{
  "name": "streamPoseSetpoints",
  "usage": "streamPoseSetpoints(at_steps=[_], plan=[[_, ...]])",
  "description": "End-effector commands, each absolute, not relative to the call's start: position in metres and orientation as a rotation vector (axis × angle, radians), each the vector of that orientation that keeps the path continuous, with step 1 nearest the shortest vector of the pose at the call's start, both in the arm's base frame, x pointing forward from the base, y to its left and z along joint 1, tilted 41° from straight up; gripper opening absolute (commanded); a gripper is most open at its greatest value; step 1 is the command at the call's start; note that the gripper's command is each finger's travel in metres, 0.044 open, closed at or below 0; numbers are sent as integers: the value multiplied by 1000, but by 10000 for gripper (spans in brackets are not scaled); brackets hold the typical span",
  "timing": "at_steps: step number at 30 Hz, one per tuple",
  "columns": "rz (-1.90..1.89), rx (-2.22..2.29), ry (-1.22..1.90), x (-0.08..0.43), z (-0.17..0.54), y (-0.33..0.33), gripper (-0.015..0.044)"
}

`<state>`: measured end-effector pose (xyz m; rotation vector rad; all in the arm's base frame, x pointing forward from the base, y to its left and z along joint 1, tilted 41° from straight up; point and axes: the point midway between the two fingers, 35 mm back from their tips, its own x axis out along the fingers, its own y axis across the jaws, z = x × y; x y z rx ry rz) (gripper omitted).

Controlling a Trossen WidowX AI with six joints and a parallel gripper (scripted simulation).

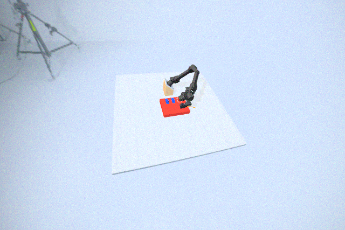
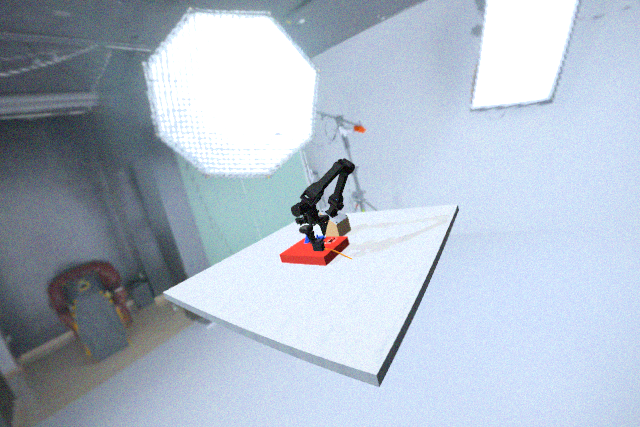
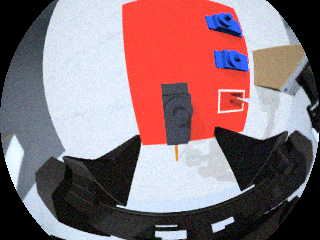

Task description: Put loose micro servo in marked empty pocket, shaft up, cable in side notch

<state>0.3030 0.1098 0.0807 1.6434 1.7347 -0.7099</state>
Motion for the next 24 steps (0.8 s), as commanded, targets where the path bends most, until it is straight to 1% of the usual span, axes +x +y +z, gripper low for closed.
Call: streamPoseSetpoints(at_steps=[1, 6, 18, 24], plan=[[-717, 1647, 1732, 303, 75, 114, 440], [-716, 1648, 1732, 303, 71, 117, 440], [-716, 1648, 1732, 303, 71, 117, 125], [-716, 1648, 1732, 303, 71, 117, 85]])
